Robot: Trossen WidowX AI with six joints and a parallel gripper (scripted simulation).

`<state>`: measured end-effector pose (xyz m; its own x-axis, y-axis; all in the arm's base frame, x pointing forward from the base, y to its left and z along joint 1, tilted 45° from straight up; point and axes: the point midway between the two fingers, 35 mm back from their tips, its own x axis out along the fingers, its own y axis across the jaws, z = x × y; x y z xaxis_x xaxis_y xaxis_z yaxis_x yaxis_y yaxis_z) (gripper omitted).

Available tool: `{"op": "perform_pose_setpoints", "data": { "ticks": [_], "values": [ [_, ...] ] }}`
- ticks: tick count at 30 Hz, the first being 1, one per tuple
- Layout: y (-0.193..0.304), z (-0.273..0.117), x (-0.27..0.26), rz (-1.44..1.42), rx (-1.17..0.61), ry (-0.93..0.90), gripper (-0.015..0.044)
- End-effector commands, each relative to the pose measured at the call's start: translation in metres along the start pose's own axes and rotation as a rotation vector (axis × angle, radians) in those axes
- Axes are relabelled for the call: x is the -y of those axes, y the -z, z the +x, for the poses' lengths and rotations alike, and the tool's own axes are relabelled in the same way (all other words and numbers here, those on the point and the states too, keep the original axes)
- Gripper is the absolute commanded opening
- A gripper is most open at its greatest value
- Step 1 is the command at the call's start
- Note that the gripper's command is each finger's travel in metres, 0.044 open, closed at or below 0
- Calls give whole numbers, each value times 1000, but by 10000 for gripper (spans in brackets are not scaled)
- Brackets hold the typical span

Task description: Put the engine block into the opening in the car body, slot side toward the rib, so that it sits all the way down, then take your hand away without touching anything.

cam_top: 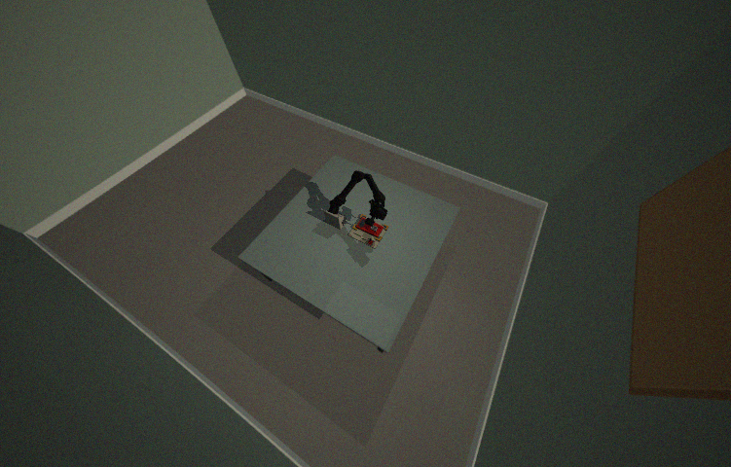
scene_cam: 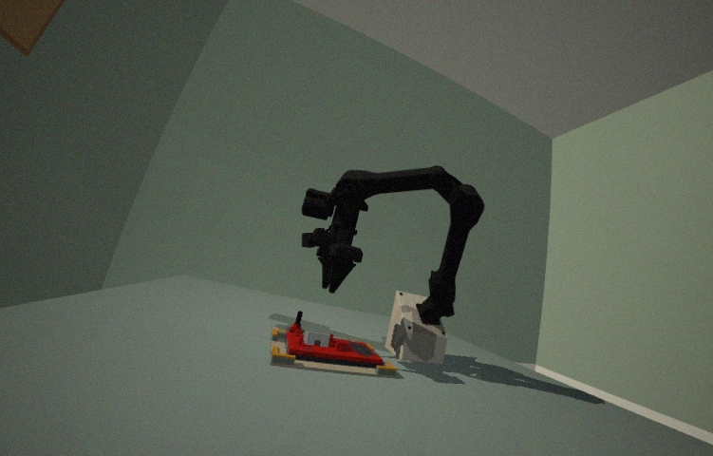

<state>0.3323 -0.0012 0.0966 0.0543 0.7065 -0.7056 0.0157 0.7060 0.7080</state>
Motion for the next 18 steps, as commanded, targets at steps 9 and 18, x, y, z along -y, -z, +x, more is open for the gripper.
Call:
{"op": "perform_pose_setpoints", "data": {
  "ticks": [9,18],
  "values": [
    [0,51,-3,-7,-2,3,440],
    [0,77,-3,-7,-2,1,440]
  ]
}}
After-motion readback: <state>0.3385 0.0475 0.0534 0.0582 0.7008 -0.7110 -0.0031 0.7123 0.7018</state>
